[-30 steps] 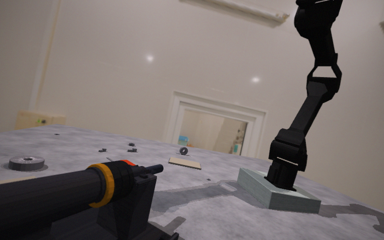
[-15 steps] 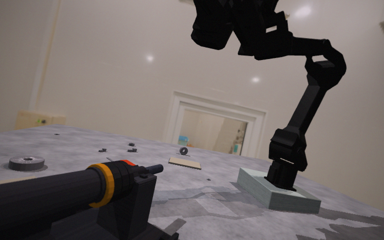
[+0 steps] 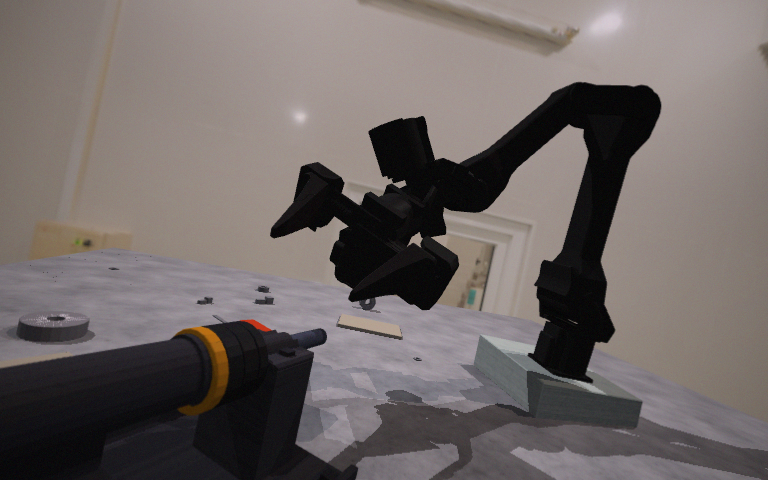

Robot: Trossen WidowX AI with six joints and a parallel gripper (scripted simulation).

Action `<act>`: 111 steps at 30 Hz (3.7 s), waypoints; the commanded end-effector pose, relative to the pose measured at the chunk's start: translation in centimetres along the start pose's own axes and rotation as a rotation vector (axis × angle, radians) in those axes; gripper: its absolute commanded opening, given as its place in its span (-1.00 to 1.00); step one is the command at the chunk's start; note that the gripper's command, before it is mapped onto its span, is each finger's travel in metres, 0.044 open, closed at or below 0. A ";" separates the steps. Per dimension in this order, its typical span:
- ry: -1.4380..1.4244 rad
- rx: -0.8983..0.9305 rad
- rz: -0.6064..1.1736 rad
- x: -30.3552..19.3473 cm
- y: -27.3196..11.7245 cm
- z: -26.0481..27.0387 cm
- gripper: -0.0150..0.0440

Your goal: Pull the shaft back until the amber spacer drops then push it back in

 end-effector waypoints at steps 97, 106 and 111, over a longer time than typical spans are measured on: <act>0.391 -0.096 -0.042 4.2 3.1 -4.3 1.00; 0.391 -0.096 -0.042 4.2 3.1 -4.3 1.00; 0.391 -0.096 -0.042 4.2 3.1 -4.3 1.00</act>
Point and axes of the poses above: the point midway between the two fingers, 35 mm back from their tips, its own y axis out along the fingers, its own z axis across the jaws, x = y × z, the point moved 3 cm from there along -y, back along the fingers, and after that the axes turned 14 degrees about -y, right-handed, at the moved point
